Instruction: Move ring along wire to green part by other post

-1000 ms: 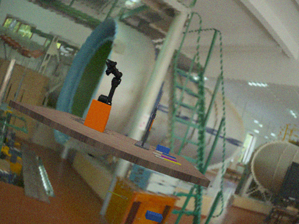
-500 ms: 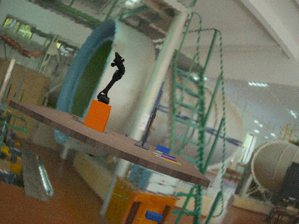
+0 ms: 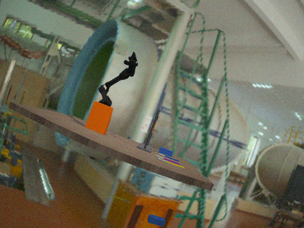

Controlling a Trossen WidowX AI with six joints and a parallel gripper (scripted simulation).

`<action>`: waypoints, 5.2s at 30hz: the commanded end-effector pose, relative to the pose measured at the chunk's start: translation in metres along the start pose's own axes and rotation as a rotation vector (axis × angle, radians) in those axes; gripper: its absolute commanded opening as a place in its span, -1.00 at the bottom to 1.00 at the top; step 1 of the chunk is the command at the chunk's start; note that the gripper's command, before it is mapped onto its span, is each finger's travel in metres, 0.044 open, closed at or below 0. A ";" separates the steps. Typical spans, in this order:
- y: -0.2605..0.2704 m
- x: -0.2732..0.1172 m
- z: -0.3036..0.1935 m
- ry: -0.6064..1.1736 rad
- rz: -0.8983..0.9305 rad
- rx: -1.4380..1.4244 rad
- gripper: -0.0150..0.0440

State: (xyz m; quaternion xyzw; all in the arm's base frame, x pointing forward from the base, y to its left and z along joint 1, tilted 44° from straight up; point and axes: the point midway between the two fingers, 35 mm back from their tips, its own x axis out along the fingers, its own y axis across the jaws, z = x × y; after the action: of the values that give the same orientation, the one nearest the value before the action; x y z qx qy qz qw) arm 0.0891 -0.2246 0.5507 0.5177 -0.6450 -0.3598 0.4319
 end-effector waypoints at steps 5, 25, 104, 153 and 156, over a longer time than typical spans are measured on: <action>-0.028 -0.019 -0.069 0.200 -0.087 -0.108 0.05; -0.088 -0.177 -0.221 0.790 -0.170 -0.382 0.05; -0.131 -0.676 -0.176 1.768 0.166 -0.723 0.05; -0.154 -0.683 -0.228 1.766 0.170 -0.721 0.05; -0.154 -0.683 -0.228 1.766 0.170 -0.721 0.05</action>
State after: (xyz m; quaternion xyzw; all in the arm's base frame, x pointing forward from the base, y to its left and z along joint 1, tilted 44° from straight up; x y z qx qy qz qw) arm 0.4181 0.4067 0.3706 0.3942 0.0250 0.0147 0.9186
